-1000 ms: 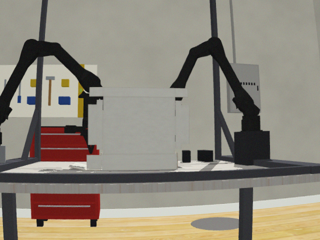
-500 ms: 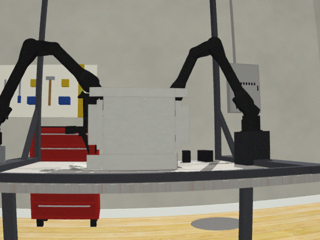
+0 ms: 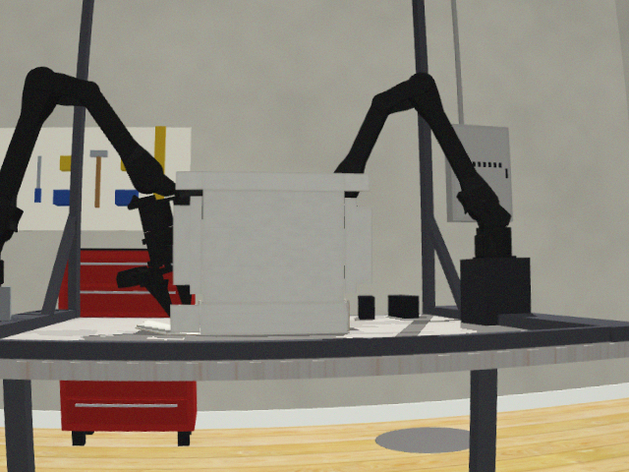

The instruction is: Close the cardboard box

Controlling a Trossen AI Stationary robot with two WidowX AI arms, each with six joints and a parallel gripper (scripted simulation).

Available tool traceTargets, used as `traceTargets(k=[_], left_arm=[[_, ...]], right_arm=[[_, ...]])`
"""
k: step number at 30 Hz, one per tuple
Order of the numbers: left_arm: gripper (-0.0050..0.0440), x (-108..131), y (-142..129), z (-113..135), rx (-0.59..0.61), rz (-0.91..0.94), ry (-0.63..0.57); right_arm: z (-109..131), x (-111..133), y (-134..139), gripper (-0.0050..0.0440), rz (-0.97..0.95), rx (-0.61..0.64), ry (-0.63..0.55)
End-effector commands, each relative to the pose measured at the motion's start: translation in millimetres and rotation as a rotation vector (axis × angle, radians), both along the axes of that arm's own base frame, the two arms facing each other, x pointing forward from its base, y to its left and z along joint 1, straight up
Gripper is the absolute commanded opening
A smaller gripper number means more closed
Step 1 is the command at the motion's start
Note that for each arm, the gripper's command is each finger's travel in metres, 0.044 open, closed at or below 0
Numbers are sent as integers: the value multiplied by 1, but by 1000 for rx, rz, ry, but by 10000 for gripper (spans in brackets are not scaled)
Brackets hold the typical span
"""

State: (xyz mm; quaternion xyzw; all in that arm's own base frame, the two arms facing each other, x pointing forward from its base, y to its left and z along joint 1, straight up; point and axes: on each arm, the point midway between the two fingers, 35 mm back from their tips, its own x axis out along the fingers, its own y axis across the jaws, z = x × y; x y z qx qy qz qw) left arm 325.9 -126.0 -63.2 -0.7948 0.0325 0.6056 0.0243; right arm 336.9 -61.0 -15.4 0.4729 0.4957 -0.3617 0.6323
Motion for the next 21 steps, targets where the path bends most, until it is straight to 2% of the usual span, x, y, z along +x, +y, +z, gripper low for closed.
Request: traceTargets(k=[1,5,7,13,21], left_arm=[[0,4,-2,6,-9,0,-18],[0,4,-2,6,-9,0,-18],[0,4,-2,6,-9,0,-18],[0,4,-2,6,-9,0,-18],[0,4,-2,6,-9,0,-18]], right_arm=[[4,-2,-8,151,173,-44,-127],[2,-8,-14,151,322,-114,-198],[2,-8,-14,151,322,-114,-198],[0,-25,-25,151,575,-273,-304],[2,-52,-50,151,747,-494,-358]])
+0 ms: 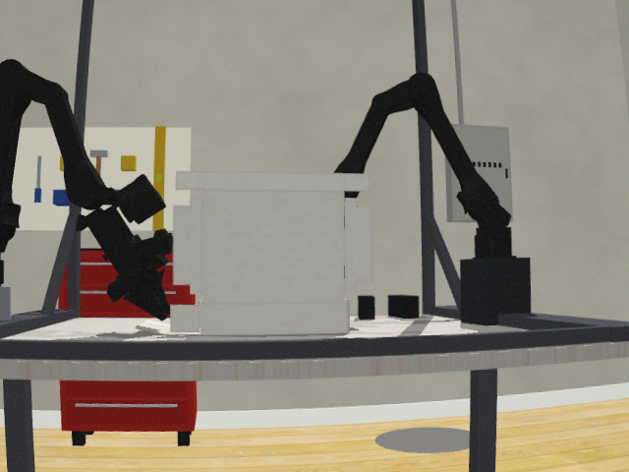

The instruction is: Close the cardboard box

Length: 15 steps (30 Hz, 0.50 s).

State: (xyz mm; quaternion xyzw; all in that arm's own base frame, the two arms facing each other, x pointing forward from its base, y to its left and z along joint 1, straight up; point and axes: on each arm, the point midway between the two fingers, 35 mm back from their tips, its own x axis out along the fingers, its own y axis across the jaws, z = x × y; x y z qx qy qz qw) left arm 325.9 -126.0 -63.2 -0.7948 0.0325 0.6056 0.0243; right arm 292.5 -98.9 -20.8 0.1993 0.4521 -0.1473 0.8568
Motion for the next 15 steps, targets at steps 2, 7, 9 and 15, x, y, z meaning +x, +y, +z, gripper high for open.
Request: traceTargets(k=[2,7,9,15], left_arm=[[0,4,-2,6,-9,0,-18],[0,4,-2,6,-9,0,-18],[0,4,-2,6,-9,0,-18],[0,4,-2,6,-9,0,-18]], right_arm=[[8,-11,-15,151,72,-112,-98],[14,-28,-33,151,90,-241,-152],[16,-34,-37,151,94,-280,-160],[16,-37,-39,151,97,-299,-164]])
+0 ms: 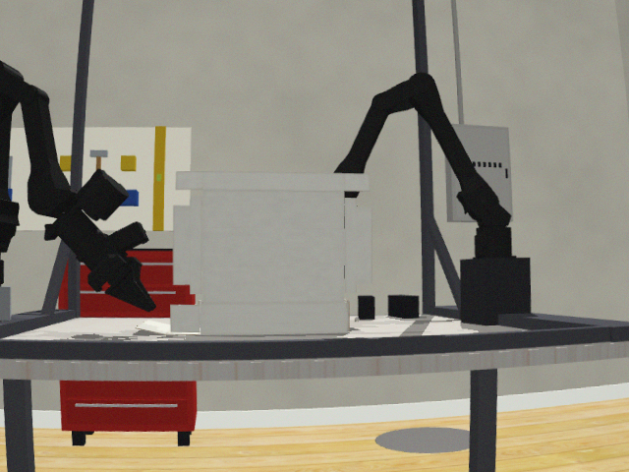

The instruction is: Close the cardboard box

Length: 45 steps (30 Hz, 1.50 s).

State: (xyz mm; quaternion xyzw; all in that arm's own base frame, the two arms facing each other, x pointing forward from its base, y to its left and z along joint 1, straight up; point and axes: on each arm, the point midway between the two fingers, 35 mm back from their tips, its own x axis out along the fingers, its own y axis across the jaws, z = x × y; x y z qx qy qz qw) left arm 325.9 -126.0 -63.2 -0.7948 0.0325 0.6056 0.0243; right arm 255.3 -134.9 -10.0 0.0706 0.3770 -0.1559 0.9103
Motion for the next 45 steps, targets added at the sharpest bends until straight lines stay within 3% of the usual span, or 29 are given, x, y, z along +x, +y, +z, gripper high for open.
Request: traceTargets(k=[1,9,45], left_arm=[[0,4,-2,6,-9,0,-18],[0,4,-2,6,-9,0,-18],[0,4,-2,6,-9,0,-18]], right_arm=[[4,0,-3,151,11,-26,-28],[-17,0,-3,151,11,-25,-27],[-17,3,-4,151,11,-25,-27]])
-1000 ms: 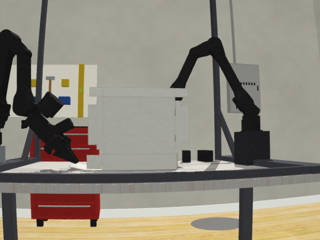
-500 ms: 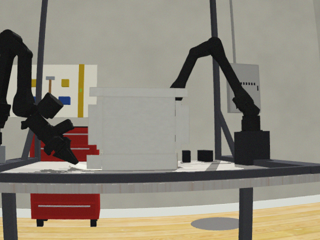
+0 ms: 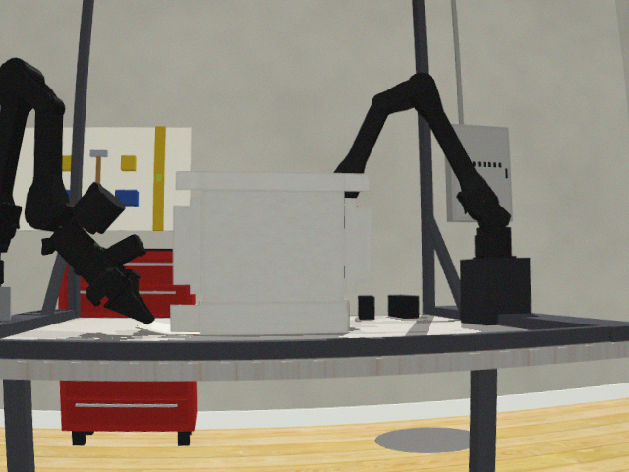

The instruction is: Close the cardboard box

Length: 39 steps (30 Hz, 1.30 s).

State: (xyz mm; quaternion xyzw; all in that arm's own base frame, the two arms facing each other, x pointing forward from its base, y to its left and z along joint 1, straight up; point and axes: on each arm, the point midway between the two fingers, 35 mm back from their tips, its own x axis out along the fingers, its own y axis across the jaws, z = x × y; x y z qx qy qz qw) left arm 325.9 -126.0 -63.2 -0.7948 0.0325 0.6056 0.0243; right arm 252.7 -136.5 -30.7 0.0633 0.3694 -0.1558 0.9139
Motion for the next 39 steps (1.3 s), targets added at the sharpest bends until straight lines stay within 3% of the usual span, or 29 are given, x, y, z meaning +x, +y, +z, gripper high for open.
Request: traceTargets(k=[1,25,39], left_arm=[[0,4,-2,6,-9,0,-18],[0,4,-2,6,-9,0,-18],[0,4,-2,6,-9,0,-18]], right_arm=[[4,8,-3,151,5,-9,-13],[5,42,-15,151,5,-10,-15],[5,42,-15,151,5,-10,-15]])
